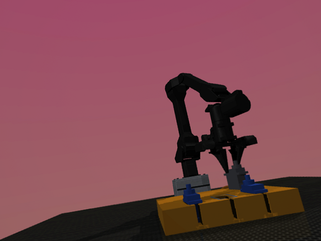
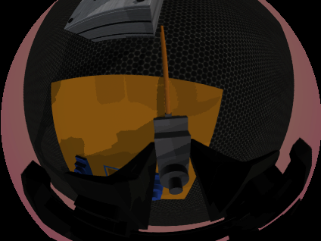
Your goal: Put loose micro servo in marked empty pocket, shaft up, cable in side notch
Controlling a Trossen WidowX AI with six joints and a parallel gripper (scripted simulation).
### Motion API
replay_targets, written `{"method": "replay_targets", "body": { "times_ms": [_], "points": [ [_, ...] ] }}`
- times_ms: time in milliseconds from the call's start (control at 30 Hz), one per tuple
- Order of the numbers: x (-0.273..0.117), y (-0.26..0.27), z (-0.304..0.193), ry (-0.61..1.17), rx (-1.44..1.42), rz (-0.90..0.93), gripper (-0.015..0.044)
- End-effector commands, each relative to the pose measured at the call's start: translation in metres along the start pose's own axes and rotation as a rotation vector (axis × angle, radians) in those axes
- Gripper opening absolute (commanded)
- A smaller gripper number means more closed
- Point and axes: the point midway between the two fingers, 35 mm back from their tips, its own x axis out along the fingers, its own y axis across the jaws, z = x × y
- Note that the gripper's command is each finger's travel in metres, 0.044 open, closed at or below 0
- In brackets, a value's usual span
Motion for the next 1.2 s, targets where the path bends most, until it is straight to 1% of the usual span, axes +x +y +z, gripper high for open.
{"method": "replay_targets", "body": {
  "times_ms": [0,33,133,167,367,700,1067,1167],
  "points": [
    [0.0,0.0,0.0,0.0,-0.005,-0.002,0.0092],
    [0.0,0.0,0.0,0.0,-0.005,-0.002,0.0085],
    [-0.005,0.0,0.0,0.0,-0.005,-0.002,0.0006],
    [-0.009,0.0,-0.001,0.0,-0.005,-0.002,0.0],
    [-0.029,0.002,0.006,0.0,-0.005,-0.002,0.0],
    [-0.03,0.003,0.007,0.0,-0.005,-0.001,0.0],
    [-0.03,0.008,-0.028,0.002,-0.005,-0.001,0.0],
    [-0.03,0.008,-0.031,0.003,-0.005,-0.001,0.0]
  ]
}}
